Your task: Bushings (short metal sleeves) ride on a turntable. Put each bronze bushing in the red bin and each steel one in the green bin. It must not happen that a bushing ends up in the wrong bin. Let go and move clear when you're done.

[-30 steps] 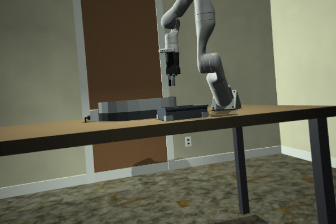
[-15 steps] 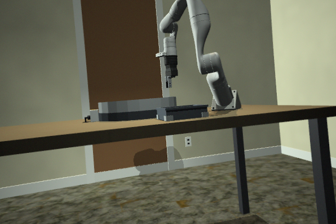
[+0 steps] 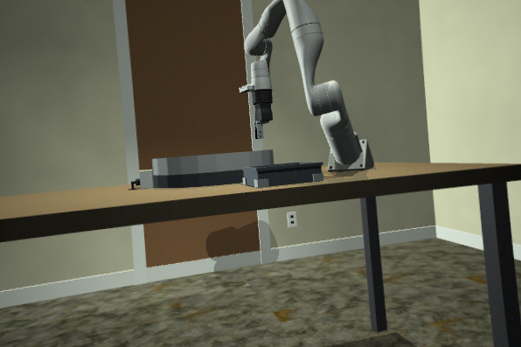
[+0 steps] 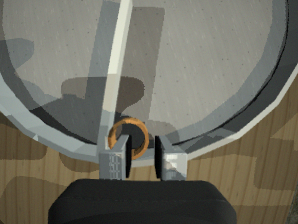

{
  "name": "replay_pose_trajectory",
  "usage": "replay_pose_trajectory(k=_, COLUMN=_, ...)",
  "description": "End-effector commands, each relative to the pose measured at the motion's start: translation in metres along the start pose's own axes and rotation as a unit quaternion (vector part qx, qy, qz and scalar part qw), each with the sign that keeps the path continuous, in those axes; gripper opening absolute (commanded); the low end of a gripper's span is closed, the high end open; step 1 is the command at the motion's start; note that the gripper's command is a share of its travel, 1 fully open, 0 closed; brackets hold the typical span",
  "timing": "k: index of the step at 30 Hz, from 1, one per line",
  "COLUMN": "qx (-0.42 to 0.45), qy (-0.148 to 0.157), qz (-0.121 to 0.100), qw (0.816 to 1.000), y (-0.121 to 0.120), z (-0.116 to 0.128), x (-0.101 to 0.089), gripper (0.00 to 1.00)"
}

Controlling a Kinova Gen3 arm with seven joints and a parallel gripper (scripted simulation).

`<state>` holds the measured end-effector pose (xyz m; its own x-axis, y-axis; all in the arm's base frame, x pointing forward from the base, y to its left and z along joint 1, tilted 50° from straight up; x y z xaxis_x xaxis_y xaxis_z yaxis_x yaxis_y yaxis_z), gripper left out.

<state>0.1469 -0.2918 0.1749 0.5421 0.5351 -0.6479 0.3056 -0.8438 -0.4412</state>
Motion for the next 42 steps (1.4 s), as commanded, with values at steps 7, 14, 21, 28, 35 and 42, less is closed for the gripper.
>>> replay_pose_trajectory(k=7, qx=0.0, qy=0.0, qz=-0.002, qw=1.0, y=-0.001, z=0.0, x=0.013, gripper=0.45)
replay_pose_trajectory(k=14, qx=0.0, qy=0.0, qz=-0.002, qw=1.0, y=-0.001, z=0.0, x=0.028, gripper=0.45)
replay_pose_trajectory(k=21, qx=0.0, qy=0.0, qz=-0.002, qw=1.0, y=-0.001, z=0.0, x=0.036, gripper=0.45)
replay_pose_trajectory(k=28, qx=0.0, qy=0.0, qz=-0.002, qw=1.0, y=-0.001, z=0.0, x=0.042, gripper=0.45)
replay_pose_trajectory(k=35, qx=0.0, qy=0.0, qz=-0.002, qw=1.0, y=-0.001, z=0.0, x=0.045, gripper=0.45)
replay_pose_trajectory(k=42, qx=0.0, qy=0.0, qz=-0.002, qw=1.0, y=-0.001, z=0.0, x=0.049, gripper=0.45)
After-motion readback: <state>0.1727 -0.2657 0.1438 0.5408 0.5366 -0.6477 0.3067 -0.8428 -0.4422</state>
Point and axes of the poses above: the point where the finger pads meet when closed, its own x axis out along the fingers, its own y axis across the jaws, z = x × y, the point moved 9 cm from there along -x, back along the fingers, and after that the axes turned 6 degrees about -x, right-handed, at the moved point
